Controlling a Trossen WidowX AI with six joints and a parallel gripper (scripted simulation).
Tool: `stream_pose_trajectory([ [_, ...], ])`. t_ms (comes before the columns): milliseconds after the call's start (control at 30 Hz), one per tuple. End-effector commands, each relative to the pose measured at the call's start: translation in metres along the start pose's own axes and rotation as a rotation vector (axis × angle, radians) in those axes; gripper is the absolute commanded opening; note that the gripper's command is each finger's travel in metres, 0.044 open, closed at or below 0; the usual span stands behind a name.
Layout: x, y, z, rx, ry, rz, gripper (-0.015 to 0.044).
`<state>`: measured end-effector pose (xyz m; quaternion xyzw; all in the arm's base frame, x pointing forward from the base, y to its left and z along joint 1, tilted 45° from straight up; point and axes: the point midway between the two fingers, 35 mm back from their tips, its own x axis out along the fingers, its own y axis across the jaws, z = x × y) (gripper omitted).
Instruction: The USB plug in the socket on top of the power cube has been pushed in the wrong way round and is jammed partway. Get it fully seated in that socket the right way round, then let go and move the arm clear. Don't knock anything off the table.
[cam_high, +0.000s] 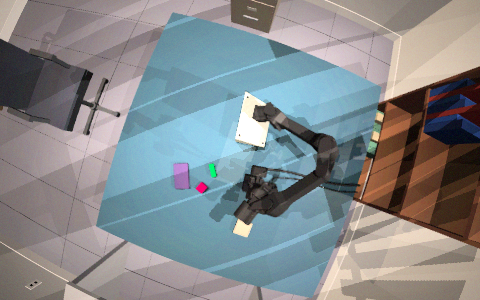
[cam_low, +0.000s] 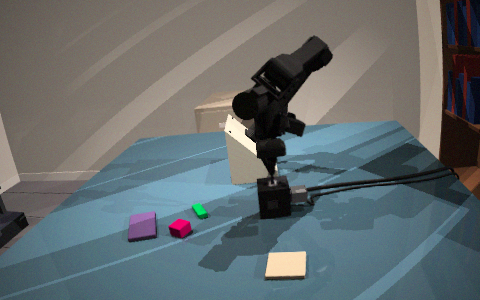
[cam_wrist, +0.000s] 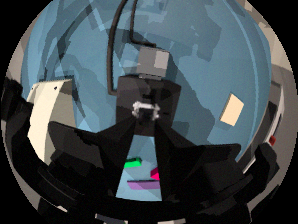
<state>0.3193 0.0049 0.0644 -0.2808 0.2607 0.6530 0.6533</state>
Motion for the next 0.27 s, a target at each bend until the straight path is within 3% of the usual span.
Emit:
stream_pose_trajectory([
  [0,-0.0033,0.0,0.0001,-0.002,0.0,0.0,0.0095],
  [233,-0.0103,-0.0001,0.0,-0.002,0.001,0.0,0.0095],
])
